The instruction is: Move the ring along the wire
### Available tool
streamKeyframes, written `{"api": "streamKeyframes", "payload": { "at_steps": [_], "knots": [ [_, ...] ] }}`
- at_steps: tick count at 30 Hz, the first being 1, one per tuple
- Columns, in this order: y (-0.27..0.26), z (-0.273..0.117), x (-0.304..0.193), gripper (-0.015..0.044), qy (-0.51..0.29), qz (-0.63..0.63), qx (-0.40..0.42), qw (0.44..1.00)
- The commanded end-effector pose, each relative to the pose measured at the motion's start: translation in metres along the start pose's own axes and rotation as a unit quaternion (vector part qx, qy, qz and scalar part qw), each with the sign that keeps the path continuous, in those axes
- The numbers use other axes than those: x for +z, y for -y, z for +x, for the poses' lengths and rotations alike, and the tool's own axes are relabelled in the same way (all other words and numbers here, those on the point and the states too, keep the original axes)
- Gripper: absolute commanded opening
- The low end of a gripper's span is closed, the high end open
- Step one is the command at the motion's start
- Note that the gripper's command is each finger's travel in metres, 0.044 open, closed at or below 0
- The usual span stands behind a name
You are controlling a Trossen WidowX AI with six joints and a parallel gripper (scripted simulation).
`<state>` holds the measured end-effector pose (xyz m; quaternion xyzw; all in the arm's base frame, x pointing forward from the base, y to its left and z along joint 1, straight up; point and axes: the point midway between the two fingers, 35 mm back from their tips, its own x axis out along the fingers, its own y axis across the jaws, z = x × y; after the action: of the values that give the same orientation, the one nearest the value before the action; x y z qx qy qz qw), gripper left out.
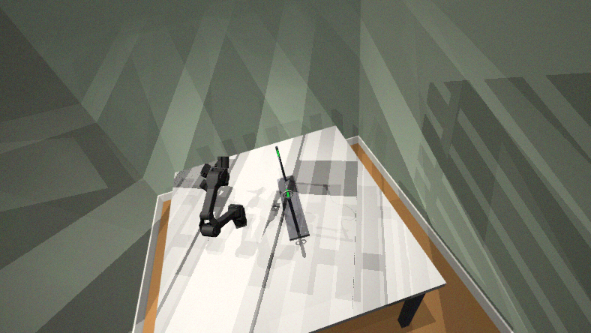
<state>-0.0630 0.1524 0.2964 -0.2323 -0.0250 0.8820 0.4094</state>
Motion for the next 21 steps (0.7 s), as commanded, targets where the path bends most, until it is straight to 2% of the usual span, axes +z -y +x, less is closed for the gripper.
{"api": "streamKeyframes", "payload": {
  "at_steps": [1,9,21],
  "knots": [
    [0.001,0.000,0.000,0.0374,0.000,0.001,-0.001,1.000],
    [0.045,0.001,-0.024,0.0164,-0.016,0.041,-0.083,0.996],
    [0.118,-0.028,-0.085,0.0160,-0.043,0.117,-0.243,0.962]
  ]
}}
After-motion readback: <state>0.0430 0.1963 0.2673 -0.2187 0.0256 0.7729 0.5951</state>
